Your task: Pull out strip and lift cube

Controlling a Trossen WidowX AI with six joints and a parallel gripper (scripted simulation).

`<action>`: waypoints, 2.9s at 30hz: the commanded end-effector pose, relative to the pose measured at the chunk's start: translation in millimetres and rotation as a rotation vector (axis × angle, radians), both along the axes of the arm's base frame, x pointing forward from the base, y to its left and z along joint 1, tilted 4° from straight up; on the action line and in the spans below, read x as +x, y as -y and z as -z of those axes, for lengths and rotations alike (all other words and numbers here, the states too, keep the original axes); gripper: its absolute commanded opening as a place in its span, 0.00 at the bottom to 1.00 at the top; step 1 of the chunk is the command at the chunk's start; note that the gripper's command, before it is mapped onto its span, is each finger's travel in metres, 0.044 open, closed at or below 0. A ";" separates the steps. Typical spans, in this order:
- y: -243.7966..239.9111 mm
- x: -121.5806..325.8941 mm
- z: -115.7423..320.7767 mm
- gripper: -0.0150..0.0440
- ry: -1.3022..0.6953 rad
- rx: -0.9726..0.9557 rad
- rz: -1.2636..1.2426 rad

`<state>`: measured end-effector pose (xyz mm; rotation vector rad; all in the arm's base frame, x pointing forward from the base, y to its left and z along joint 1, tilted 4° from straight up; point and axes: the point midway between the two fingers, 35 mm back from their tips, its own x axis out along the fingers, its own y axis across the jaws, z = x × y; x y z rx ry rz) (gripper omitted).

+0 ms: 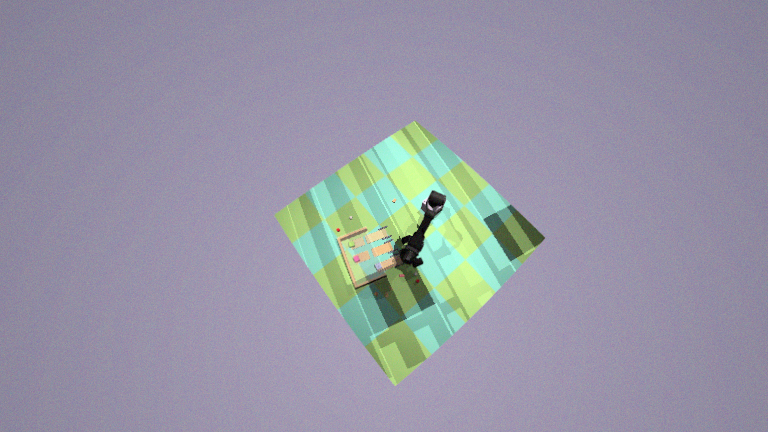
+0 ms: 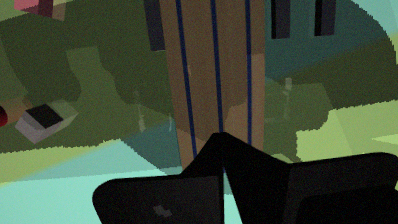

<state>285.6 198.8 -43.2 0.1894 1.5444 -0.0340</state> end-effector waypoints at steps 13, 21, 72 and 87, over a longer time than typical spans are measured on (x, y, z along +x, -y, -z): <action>-2.2 -33.4 5.3 0.25 -0.029 -0.009 -0.008; -3.8 -45.3 5.3 0.25 -0.030 -0.009 -0.008; -8.2 -78.3 5.3 0.25 -0.033 -0.009 -0.008; -7.3 -67.2 -42.6 0.25 -0.032 -0.008 -0.008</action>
